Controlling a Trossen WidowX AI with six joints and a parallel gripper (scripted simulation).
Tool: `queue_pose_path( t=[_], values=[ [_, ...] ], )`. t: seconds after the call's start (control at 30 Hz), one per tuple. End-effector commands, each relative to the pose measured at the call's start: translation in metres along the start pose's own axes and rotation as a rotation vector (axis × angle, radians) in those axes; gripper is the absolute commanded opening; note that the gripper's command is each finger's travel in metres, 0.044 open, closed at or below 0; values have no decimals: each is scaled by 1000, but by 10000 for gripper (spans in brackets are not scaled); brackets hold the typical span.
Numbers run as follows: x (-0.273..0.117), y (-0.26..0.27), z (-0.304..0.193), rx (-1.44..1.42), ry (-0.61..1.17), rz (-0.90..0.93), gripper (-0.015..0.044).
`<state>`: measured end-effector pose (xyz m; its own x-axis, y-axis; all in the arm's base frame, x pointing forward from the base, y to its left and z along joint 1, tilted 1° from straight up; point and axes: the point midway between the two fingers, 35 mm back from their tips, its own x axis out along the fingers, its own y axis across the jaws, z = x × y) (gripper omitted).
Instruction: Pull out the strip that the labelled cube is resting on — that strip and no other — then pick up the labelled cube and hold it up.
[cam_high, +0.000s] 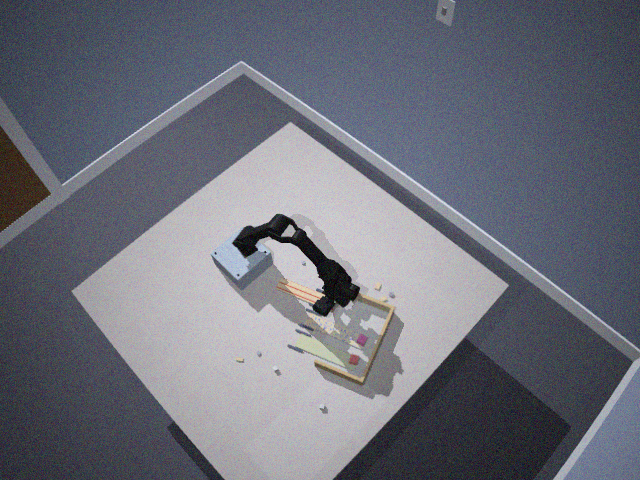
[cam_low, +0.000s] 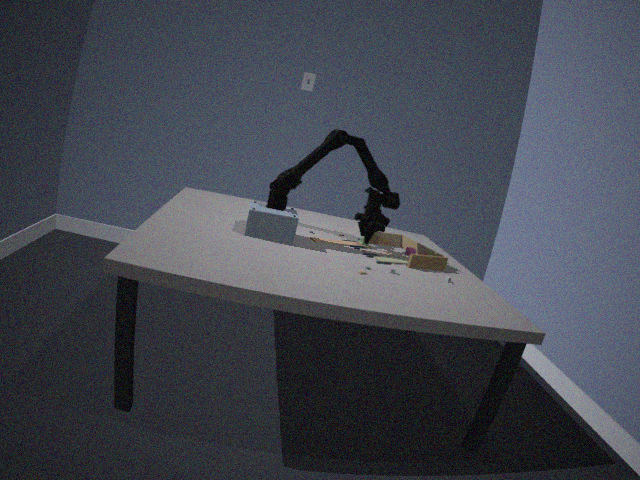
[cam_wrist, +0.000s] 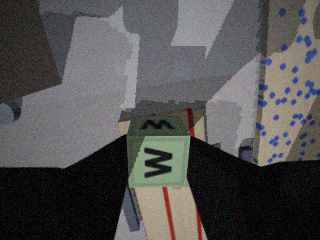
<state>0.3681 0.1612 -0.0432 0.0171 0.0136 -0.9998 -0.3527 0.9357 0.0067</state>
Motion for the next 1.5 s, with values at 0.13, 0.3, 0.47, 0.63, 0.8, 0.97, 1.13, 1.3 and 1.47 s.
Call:
queue_pose_path(
  t=[0.13,0.3,0.47,0.63,0.8,0.97,1.13,1.3,1.47],
  values=[
    [-8,0,-7,0,-5,-4,0],
    [-21,-1,-24,1,-1,-3,0],
    [-33,-2,-43,3,3,-1,0],
    [-42,-3,-59,4,7,0,0],
    [-42,-3,-62,4,8,1,0],
    [-42,-4,-79,4,9,1,0],
    [-42,-5,-95,4,10,0,0],
    [-52,-5,-95,3,10,2,0],
    [-78,-5,-95,4,10,0,0]
  ],
)
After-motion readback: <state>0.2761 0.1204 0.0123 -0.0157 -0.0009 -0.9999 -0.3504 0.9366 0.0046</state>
